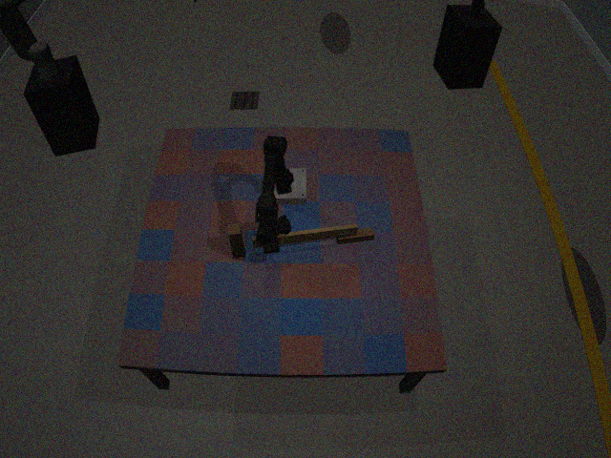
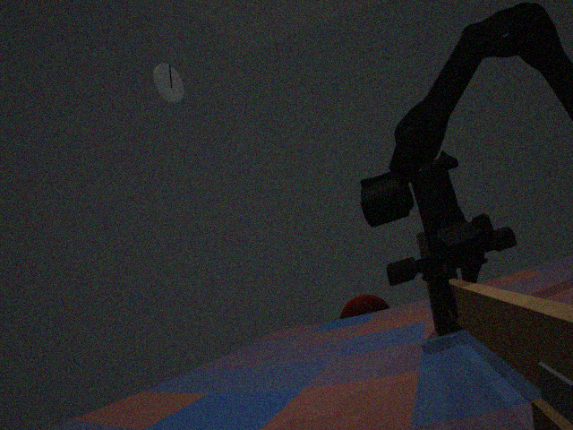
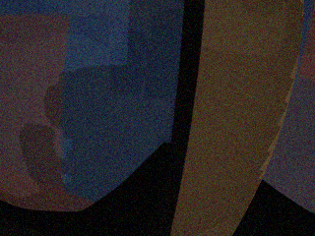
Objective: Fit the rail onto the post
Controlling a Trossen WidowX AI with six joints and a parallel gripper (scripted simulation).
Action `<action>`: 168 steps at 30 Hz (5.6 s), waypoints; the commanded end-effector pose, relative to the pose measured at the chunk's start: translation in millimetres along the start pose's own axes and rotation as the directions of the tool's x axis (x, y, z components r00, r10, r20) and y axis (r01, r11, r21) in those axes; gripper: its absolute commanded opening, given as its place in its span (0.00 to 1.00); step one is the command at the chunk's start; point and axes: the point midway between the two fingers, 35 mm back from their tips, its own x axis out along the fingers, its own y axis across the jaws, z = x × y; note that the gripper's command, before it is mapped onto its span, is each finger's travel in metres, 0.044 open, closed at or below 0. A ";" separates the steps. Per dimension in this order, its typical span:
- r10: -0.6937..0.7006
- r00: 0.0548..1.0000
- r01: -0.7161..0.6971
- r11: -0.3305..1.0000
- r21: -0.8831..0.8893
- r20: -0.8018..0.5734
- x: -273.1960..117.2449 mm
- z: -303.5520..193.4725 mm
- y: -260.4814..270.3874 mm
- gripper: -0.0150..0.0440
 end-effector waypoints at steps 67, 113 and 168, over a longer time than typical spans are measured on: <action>-0.016 1.000 0.016 1.000 0.002 0.000 -6.2 -0.5 0.1 0.25; -0.017 1.000 0.017 1.000 0.002 -0.001 -7.4 -12.3 -2.2 0.25; -0.017 1.000 0.017 1.000 0.002 -0.003 -8.1 -28.8 -3.2 0.25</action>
